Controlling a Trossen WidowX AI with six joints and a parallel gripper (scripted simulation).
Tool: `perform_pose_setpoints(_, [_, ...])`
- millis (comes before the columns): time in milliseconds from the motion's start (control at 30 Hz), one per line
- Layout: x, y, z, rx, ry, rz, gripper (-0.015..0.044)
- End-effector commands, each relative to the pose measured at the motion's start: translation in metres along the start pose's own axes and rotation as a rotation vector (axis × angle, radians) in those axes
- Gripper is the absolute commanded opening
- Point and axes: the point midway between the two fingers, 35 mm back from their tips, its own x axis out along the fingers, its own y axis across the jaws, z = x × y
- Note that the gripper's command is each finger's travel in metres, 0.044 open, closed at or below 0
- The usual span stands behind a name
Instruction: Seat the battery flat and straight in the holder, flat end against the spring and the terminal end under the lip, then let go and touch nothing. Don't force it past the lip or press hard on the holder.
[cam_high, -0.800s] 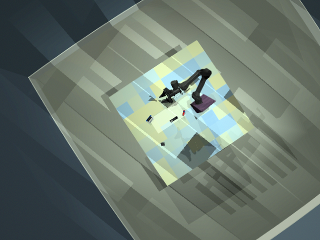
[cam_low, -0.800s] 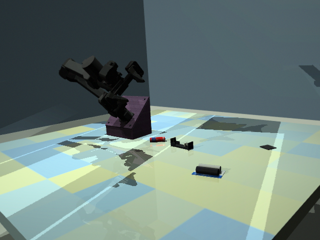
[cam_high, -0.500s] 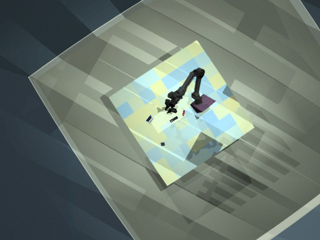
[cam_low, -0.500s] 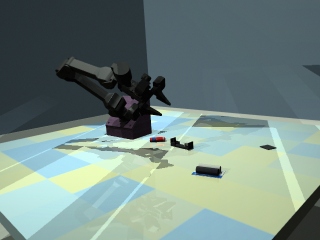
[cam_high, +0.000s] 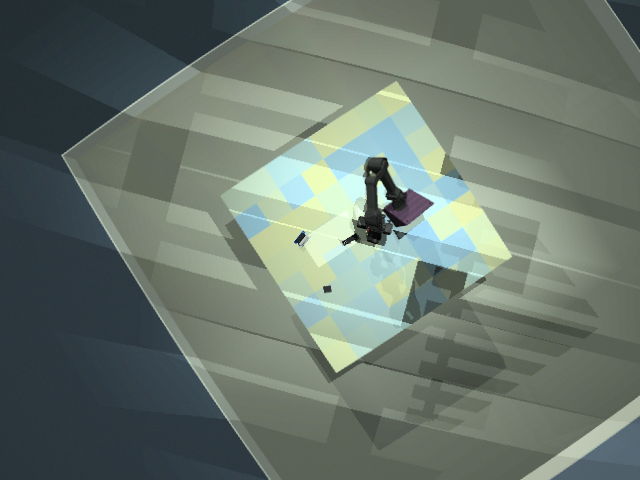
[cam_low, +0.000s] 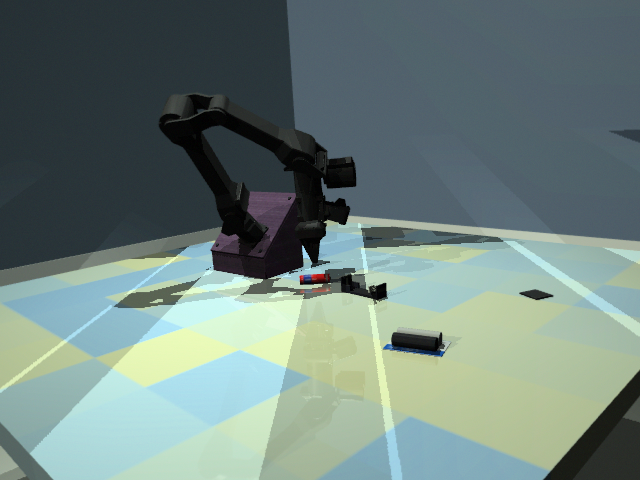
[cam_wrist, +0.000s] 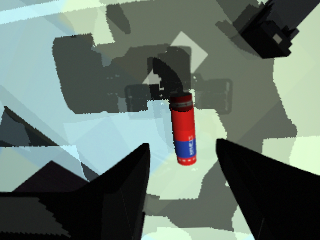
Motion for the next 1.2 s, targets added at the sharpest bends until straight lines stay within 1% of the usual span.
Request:
perform_pose_setpoints(0, [-0.001,-0.002,-0.004,-0.055,0.04,-0.039,0.0222])
perform_pose_setpoints(167, [0.002,-0.002,-0.004,-0.055,0.04,-0.039,0.0222])
perform_pose_setpoints(1167, [0.049,-0.004,-0.006,-0.055,0.042,-0.041,0.0222])
